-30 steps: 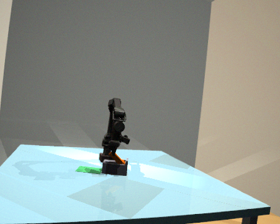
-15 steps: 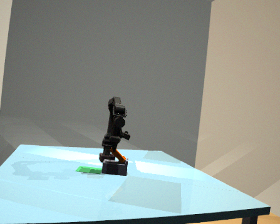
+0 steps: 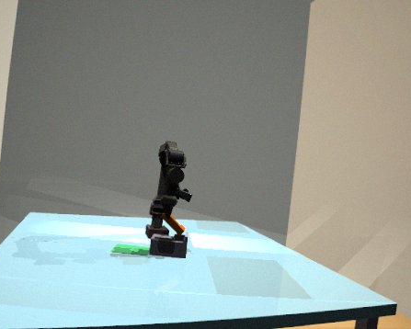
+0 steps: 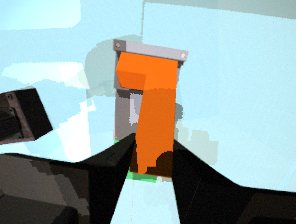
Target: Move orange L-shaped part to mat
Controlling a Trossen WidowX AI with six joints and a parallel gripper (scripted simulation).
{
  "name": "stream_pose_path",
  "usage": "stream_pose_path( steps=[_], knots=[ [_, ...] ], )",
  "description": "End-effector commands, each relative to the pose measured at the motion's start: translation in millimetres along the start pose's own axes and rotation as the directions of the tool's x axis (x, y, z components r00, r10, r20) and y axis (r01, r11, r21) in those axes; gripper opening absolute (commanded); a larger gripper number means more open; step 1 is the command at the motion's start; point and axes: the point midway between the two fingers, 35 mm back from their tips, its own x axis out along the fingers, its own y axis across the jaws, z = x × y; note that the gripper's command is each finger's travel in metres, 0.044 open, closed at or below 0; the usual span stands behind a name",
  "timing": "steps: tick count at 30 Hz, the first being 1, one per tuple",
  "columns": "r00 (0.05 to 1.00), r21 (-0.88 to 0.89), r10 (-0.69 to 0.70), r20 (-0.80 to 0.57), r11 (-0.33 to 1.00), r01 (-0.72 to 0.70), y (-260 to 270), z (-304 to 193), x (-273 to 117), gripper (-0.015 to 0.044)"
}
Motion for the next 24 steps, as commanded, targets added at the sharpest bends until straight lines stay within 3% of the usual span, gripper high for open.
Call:
stream_pose_path(
  steps=[1,24],
  knots=[
    [1.0,-0.004,0.0,0.003,1.0,0.0,0.2,-0.5,-2.9,0.0],
    [1.0,-0.004,0.001,-0.005,1.0,-0.001,4.8,-86.4,0.1,0.0]
  ],
)
